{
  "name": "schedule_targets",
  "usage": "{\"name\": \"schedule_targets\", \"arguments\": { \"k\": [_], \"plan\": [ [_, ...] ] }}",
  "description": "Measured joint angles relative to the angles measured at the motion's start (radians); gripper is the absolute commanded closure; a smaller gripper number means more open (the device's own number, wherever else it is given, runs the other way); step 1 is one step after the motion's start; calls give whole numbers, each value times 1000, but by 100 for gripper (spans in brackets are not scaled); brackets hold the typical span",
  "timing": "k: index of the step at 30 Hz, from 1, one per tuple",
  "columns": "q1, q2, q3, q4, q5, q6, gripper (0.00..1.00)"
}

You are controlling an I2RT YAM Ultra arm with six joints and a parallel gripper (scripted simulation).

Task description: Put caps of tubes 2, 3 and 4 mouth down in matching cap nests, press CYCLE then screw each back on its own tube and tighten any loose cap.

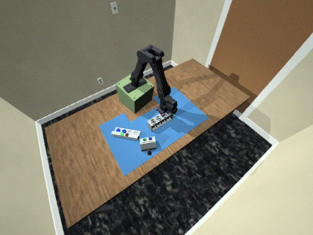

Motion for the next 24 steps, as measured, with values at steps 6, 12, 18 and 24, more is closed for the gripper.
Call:
{"name": "schedule_targets", "arguments": {
  "k": [6, 12, 18, 24],
  "plan": [
    [0, 0, 0, 0, 0, 178, 100],
    [0, 0, 0, 0, 0, 338, 100],
    [0, 0, 0, 0, 0, 446, 51],
    [0, 0, 0, 0, 0, 474, 51]
  ]
}}
